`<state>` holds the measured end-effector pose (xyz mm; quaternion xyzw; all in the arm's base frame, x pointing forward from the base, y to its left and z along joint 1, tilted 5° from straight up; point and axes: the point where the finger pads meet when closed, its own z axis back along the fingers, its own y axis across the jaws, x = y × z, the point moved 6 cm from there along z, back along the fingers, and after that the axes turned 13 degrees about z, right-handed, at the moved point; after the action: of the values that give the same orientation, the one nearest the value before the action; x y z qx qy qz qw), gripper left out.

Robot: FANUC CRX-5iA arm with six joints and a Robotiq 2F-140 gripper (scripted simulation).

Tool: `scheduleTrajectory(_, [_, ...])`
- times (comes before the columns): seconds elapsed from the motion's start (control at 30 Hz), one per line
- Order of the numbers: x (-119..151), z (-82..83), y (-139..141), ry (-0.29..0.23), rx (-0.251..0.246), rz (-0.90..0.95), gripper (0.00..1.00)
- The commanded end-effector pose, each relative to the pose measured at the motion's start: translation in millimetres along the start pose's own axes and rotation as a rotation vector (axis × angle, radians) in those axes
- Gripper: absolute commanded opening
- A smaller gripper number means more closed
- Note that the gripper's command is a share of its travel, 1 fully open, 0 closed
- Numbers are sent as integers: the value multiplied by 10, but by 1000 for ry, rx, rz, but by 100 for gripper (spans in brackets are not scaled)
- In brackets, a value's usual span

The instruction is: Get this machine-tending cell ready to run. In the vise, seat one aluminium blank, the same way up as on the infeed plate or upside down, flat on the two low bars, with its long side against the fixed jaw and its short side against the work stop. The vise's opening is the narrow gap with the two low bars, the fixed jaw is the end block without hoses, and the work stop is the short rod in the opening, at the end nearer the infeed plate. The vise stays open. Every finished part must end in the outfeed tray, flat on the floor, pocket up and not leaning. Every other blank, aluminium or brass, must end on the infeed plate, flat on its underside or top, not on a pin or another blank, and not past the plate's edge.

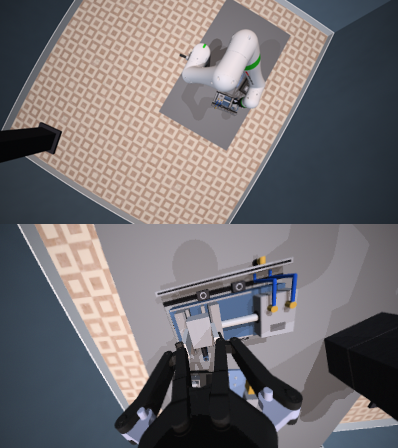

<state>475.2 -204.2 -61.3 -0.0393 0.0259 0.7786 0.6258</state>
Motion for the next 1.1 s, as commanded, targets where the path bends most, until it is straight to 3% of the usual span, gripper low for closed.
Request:
scheduleTrajectory(0.0, [-1, 1, -1, 0, 0, 0, 0])
scheduleTrajectory(1.07, [37, 1, -26, 0, 0, 0, 0])
